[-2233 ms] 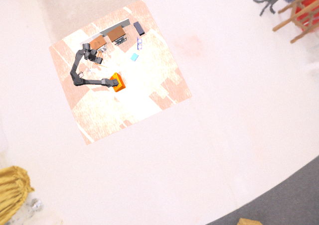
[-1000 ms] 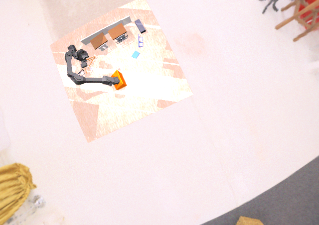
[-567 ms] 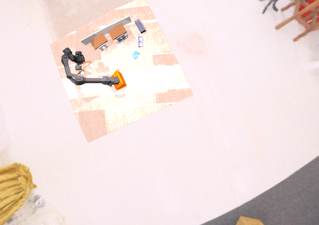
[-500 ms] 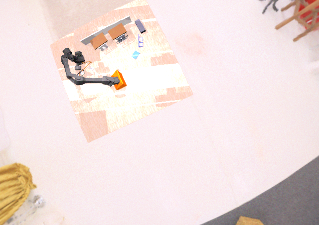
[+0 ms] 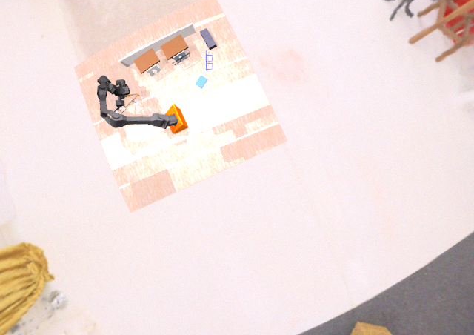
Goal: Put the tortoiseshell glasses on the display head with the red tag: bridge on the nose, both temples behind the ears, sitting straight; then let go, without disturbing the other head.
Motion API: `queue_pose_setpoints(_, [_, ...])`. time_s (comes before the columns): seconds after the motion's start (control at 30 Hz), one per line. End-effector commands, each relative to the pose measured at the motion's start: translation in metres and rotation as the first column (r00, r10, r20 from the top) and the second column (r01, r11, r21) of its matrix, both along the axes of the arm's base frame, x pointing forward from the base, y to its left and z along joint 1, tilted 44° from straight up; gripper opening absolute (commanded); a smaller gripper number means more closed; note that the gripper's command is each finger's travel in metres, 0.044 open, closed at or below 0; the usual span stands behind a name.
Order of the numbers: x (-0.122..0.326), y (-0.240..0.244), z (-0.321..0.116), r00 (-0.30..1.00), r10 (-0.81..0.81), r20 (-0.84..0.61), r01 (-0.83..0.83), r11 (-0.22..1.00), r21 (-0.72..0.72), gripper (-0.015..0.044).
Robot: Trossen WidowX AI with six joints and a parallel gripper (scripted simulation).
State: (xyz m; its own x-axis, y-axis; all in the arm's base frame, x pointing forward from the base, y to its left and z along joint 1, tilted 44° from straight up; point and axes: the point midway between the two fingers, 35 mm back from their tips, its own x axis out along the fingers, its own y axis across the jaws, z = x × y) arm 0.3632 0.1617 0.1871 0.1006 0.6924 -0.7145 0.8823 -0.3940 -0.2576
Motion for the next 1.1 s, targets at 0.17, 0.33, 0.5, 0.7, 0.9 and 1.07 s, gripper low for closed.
queue_pose_setpoints(0.17, [0.003, 0.004, -0.006, 1.000, -0.006, -0.003, 0.006, 1.000, -0.005, 0.0000])
queue_pose_setpoints(0.33, [0.009, 0.004, -0.005, 1.000, -0.006, -0.002, 0.006, 1.000, -0.005, 0.0000])
queue_pose_setpoints(0.5, [0.010, 0.004, -0.004, 1.000, -0.006, -0.002, 0.006, 1.000, -0.005, 0.0000])
queue_pose_setpoints(0.7, [0.012, 0.004, -0.004, 1.000, -0.006, -0.002, 0.006, 1.000, -0.005, 0.0000])
queue_pose_setpoints(0.9, [0.015, 0.005, -0.003, 1.000, -0.006, -0.002, 0.006, 1.000, -0.005, 0.0000])
queue_pose_setpoints(1.07, [0.017, 0.005, -0.003, 1.000, -0.006, -0.002, 0.006, 1.000, -0.005, 0.0000])
